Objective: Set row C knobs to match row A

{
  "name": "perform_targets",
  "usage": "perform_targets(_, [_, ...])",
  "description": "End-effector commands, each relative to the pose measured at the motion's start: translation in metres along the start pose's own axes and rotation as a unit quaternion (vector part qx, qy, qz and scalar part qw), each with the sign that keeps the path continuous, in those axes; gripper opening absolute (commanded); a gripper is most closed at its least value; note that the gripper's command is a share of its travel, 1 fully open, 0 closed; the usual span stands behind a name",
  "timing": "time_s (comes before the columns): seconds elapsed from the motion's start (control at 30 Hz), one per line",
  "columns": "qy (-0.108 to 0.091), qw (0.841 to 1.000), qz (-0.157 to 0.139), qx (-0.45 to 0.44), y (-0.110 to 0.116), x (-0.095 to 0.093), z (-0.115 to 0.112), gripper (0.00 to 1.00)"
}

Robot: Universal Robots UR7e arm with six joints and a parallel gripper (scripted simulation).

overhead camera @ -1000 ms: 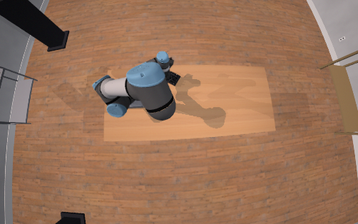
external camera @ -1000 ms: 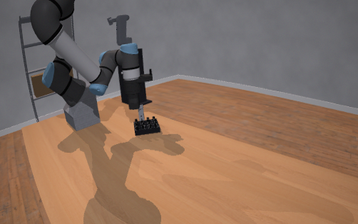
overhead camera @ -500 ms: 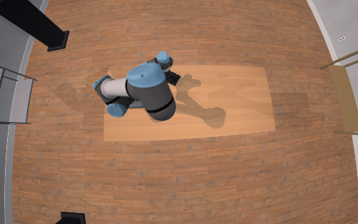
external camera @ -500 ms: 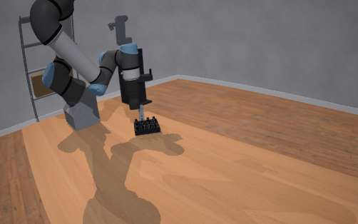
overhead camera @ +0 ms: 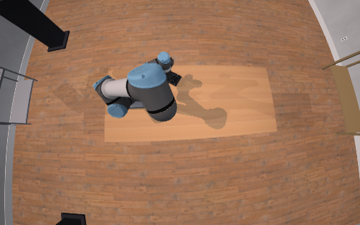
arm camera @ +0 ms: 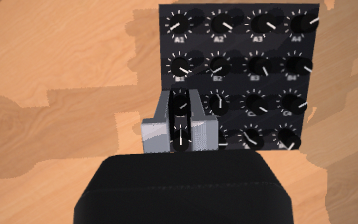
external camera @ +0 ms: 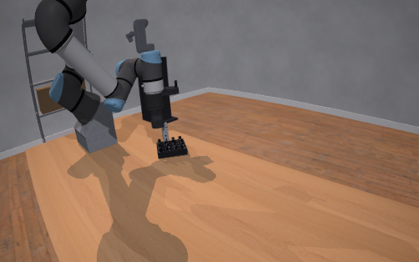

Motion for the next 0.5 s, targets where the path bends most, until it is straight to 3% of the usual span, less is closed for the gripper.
perform_targets(0.0, [-0.001, 1.000, -0.001, 0.003, 0.0014, -0.0006, -0.0008, 0.30])
perform_targets(0.43, [-0.001, 1.000, -0.001, 0.003, 0.0014, -0.0006, -0.0008, 0.30])
perform_targets(0.47, [-0.001, 1.000, -0.001, 0.003, 0.0014, -0.0006, -0.0008, 0.46])
Point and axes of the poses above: the point where the finger pads meet when closed, its own x axis back along the fingers, its own z axis across the jaws, y = z × x, the point moved 9 cm from there along x, back along the fingers, and after that the axes turned 5 degrees about x, right-handed, at the moved point
